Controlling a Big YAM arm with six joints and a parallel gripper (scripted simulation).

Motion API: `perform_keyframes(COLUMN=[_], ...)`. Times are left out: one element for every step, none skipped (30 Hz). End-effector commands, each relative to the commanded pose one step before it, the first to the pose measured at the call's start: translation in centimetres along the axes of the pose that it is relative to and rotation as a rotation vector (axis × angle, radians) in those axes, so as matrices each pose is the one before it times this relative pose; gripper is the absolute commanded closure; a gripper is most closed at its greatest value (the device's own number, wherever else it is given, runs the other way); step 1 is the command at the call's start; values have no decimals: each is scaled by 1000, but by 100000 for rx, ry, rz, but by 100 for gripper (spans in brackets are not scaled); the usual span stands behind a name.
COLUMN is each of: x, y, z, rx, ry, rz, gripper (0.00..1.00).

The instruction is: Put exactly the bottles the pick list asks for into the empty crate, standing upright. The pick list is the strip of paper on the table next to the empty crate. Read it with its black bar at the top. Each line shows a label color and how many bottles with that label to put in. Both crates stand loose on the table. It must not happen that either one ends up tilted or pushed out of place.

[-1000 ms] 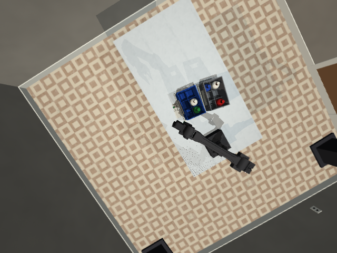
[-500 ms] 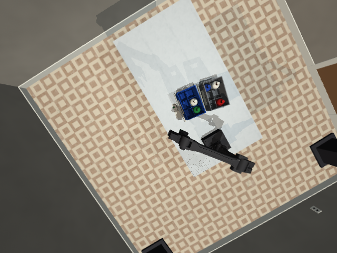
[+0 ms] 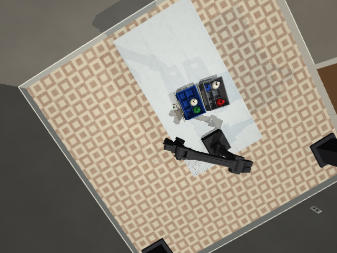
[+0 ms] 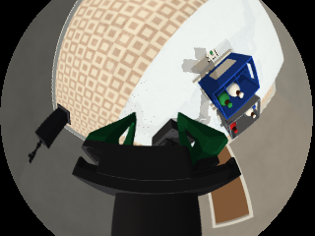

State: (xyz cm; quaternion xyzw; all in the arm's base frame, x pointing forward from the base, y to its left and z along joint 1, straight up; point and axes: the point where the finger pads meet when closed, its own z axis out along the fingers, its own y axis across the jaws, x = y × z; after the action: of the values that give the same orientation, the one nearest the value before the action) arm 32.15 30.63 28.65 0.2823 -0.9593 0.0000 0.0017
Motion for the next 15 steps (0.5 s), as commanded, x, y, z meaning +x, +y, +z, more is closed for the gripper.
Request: perform_keyframes(x=[-1342, 0, -9, -7, -6, -1, 0, 2, -68, 37, 28, -29, 77, 98, 94], y=[1564, 0, 484, 483, 483, 27, 14, 5, -536, -370, -135, 102, 32, -24, -40], z=[-2388, 0, -158, -156, -156, -1, 5, 8, -188, -331, -126, -34, 153, 169, 169], rx=[-498, 0, -36, -36, -36, -2, -1, 0, -81, -181, -80, -167, 32, 79, 81], ry=[-3895, 0, 12, 12, 12, 1, 0, 0, -438, -747, -313, -390, 133, 273, 273], rz=[3154, 0, 1, 1, 1, 0, 0, 0, 1147, 735, 231, -184, -117, -15, 22], gripper=[39, 39, 39, 39, 39, 39, 39, 39, 39, 39, 39, 39, 39, 39, 39])
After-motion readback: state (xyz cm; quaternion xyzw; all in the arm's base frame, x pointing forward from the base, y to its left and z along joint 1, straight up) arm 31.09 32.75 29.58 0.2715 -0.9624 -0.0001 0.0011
